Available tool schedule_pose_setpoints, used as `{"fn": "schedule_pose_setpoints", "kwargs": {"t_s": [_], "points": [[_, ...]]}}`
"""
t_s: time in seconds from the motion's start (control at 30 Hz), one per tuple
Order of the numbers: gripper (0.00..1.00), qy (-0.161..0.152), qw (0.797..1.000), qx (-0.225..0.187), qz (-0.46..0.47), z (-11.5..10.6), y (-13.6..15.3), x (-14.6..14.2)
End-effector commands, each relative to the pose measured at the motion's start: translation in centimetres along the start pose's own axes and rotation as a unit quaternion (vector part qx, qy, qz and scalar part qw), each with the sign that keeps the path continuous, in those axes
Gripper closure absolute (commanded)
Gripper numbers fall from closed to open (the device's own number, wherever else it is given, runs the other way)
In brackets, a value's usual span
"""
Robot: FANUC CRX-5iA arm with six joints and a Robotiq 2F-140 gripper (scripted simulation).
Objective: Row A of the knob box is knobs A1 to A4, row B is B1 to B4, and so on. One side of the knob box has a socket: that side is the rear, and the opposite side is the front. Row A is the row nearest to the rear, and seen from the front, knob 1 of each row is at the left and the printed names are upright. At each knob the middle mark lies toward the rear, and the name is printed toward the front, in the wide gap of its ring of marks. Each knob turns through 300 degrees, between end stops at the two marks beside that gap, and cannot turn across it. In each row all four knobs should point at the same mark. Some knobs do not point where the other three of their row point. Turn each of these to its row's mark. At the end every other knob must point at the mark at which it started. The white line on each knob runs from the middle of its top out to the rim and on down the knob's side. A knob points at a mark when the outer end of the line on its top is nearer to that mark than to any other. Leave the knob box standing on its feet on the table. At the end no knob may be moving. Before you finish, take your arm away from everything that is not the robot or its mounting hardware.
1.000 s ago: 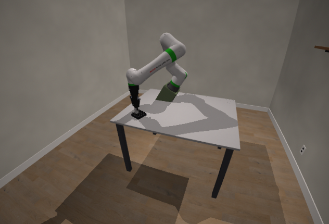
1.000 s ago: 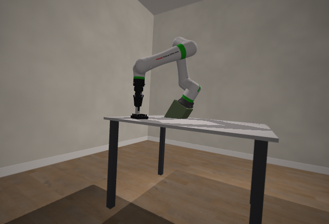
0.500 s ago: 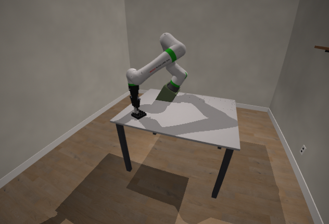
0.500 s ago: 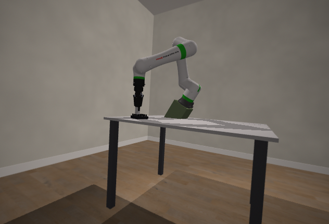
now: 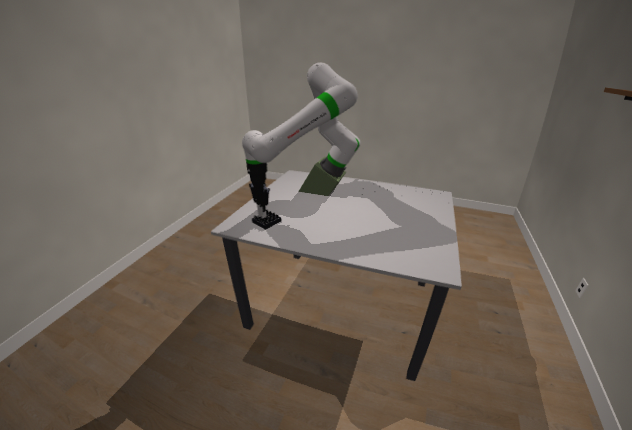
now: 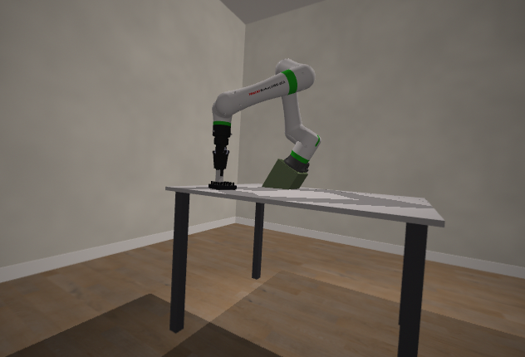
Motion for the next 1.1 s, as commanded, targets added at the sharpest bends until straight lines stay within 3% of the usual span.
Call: {"fn": "schedule_pose_setpoints", "kwargs": {"t_s": [0.0, 0.4, 1.07], "points": [[0.88, 0.000, 1.000, 0.000, 0.000, -0.7, 0.0, 0.0], [0.88, 0.000, 1.000, 0.000, 0.000, -3.3, 0.0, 0.0], [0.88, 0.000, 1.000, 0.000, -0.009, -4.3, 0.0, 0.0]]}}
Point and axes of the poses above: the point where the finger pads meet when closed, its own z axis out along the fingers, its own x axis across the jaws, y = z × x, the point moved 10 cm from there along -z, back along the fingers, and after that the axes turned 2 degrees about z, right-handed, at the moved point
